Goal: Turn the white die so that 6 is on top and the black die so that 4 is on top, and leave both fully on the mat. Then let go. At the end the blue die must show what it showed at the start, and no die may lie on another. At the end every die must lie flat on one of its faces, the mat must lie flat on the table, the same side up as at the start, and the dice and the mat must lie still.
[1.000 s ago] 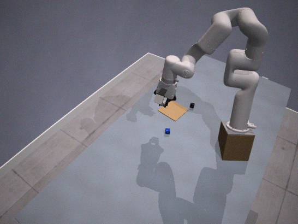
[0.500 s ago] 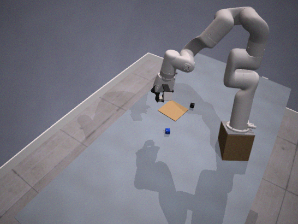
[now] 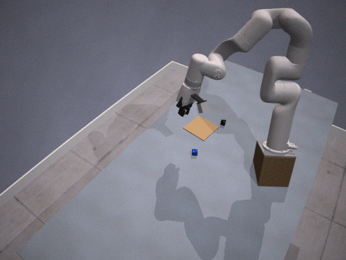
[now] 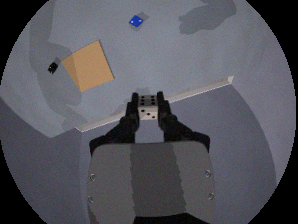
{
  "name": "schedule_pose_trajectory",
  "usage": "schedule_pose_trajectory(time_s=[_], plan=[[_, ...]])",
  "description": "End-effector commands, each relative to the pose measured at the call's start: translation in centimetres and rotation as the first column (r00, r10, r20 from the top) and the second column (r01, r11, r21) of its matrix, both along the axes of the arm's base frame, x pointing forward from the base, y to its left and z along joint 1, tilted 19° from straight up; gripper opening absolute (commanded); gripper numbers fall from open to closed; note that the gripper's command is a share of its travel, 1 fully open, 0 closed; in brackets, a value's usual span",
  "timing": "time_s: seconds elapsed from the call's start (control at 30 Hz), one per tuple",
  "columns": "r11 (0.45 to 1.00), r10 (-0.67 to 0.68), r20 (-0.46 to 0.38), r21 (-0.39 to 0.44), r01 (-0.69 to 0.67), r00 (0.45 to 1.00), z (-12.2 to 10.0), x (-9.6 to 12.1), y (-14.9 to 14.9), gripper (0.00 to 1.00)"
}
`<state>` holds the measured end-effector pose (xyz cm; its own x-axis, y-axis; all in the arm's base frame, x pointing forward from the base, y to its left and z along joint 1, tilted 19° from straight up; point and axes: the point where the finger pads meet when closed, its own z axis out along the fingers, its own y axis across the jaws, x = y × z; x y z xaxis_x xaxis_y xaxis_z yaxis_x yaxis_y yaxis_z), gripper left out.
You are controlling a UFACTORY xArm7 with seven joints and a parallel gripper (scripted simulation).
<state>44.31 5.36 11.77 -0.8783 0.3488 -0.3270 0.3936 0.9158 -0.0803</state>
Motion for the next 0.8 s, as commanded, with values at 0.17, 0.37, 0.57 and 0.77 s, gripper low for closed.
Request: schedule_pose_trajectory(time_s=[0.17,0.37,0.57,0.77], plan=[[0.934,0.351,-0.068,-0.049,-0.355,0.934,0.48,0.52,0.27,0.21],[0.850,0.511,-0.117,-0.075,-0.521,0.851,0.41,0.70,0.29,0.21],[0.726,0.662,-0.177,-0.093,-0.682,0.729,0.16,0.84,0.24,0.21],[0.525,0.807,-0.259,-0.096,-0.846,0.530,-0.40,0.97,0.10,0.21]])
